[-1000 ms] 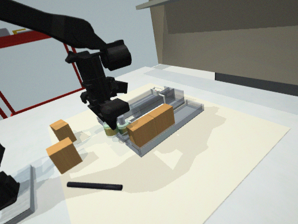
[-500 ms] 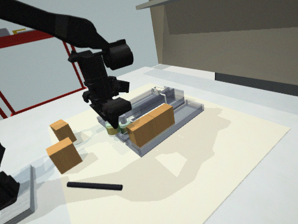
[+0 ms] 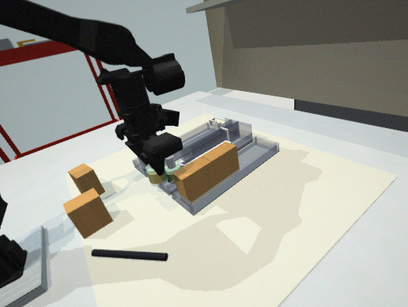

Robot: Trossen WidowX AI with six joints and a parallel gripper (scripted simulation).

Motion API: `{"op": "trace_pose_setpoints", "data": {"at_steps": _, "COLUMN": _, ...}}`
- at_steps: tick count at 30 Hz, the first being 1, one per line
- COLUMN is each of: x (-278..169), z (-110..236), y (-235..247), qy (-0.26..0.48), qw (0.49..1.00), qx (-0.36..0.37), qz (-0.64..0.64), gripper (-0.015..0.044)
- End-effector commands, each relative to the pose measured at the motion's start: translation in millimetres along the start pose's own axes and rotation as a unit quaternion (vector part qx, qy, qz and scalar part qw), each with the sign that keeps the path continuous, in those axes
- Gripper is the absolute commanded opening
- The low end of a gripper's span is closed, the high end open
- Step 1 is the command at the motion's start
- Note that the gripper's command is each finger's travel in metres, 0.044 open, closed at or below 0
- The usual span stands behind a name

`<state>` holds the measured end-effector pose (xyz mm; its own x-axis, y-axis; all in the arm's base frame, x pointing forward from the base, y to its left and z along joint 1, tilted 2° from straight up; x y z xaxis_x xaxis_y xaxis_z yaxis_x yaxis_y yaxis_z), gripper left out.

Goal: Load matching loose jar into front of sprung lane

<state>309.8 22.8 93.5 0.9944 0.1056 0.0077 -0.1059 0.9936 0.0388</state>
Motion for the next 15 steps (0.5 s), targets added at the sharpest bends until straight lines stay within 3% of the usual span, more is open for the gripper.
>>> {"op": "trace_pose_setpoints", "data": {"at_steps": 1, "x": 8.7, "z": 1.0, "y": -0.4, "qy": -0.01, "qw": 1.0, "qx": -0.001, "qz": -0.002, "gripper": 0.0}}
{"op": "trace_pose_setpoints", "data": {"at_steps": 15, "x": 14.2, "z": 1.3, "y": -0.1, "qy": -0.011, "qw": 1.0, "qx": -0.001, "qz": -0.002, "gripper": 0.0}}
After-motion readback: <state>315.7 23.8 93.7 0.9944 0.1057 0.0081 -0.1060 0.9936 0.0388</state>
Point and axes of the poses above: the point midway between the two fingers, 35 mm back from their tips, its own z axis back along the fingers, its own y axis across the jaws, x = y × z, the point moved 1 cm from there along z, back along the fingers, and after that the axes turned 3 degrees about -z, right-handed, at the moved point
